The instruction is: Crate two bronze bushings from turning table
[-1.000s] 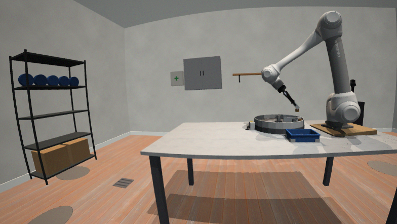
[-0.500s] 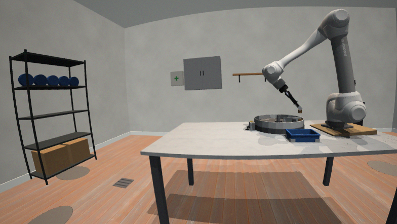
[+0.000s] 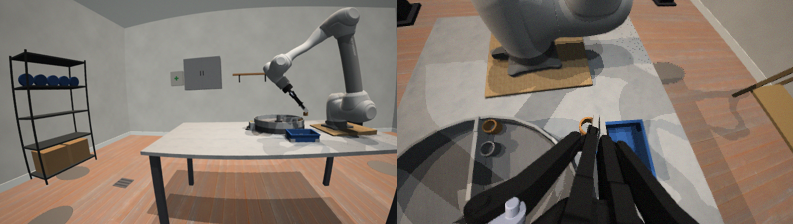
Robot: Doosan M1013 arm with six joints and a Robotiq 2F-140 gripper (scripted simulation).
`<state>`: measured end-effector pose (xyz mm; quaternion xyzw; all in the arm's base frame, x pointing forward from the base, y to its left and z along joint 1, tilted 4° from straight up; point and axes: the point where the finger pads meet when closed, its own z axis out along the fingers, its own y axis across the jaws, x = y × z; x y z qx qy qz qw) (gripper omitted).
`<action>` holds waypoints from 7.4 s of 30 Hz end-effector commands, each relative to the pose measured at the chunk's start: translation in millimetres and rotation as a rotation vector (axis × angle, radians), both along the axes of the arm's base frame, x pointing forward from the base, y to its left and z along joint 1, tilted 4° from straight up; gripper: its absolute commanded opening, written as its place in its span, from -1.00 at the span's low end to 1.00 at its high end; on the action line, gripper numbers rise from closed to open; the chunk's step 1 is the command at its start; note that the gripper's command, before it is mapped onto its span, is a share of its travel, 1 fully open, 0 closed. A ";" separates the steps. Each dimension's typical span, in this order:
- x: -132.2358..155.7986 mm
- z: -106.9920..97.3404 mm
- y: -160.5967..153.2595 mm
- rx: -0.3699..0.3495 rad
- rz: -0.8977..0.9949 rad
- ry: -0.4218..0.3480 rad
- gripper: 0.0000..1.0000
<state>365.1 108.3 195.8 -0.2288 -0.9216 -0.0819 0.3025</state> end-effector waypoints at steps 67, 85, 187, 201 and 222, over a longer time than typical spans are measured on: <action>27.9 -45.7 95.2 -0.002 0.000 0.000 -1.00; 30.4 -86.7 94.7 -0.002 0.000 0.000 -1.00; 33.1 -128.6 94.3 -0.002 0.000 0.000 -1.00; 33.1 -128.6 94.3 -0.002 0.000 0.000 -1.00; 33.4 -133.8 94.2 -0.002 0.000 0.000 -1.00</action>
